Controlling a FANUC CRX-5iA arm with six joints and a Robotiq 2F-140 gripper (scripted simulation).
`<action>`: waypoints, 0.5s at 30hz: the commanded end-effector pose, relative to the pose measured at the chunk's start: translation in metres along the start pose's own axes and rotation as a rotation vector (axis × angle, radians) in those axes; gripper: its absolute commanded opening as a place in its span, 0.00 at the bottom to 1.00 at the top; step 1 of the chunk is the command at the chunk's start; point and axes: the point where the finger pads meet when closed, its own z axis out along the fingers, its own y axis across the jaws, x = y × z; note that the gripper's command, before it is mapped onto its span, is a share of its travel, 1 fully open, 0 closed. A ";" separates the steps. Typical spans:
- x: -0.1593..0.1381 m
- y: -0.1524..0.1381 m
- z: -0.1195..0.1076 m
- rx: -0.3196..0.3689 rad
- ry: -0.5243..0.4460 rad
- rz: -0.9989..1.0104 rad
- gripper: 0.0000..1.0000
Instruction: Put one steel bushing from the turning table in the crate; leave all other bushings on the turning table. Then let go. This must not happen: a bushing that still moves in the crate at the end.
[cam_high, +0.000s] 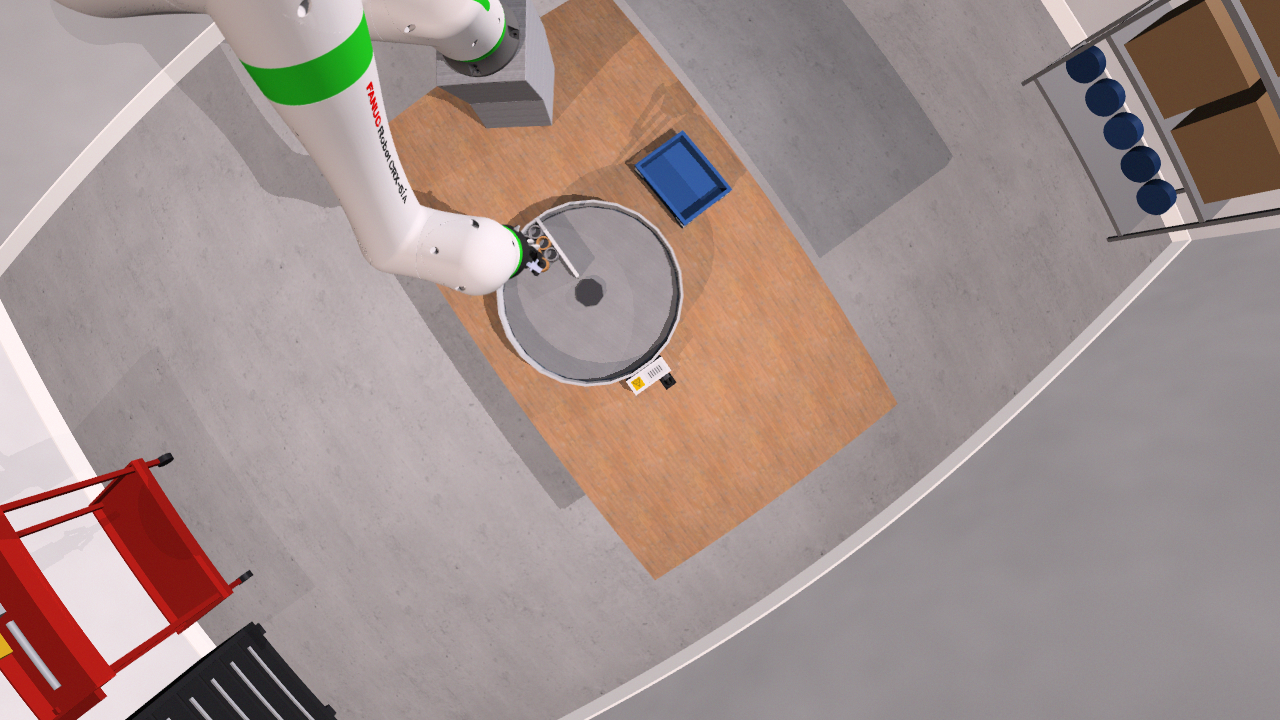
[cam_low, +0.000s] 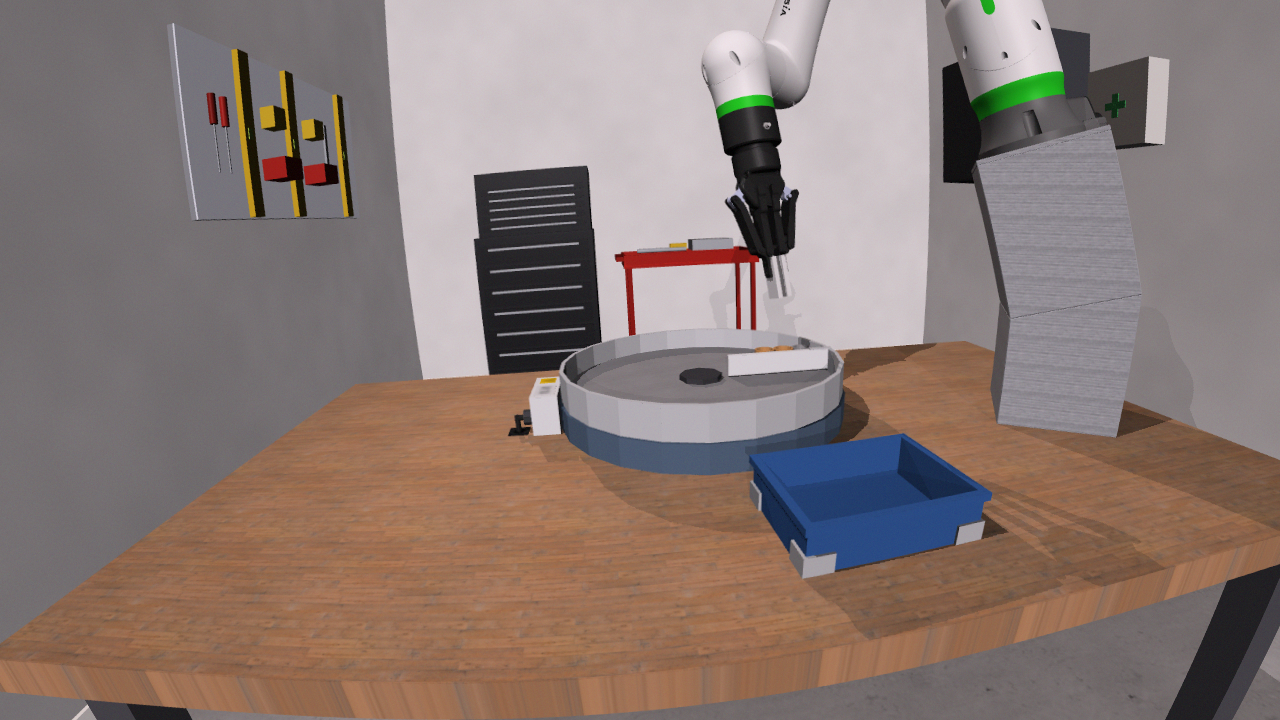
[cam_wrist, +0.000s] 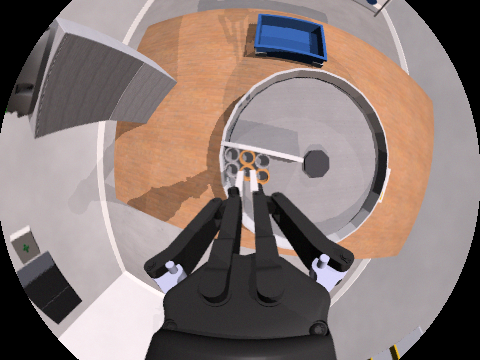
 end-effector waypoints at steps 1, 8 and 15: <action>-0.004 -0.001 0.007 0.053 0.082 -0.136 0.06; -0.009 -0.003 0.016 0.113 0.168 -0.297 0.06; -0.016 -0.006 0.029 0.208 0.308 -0.555 0.06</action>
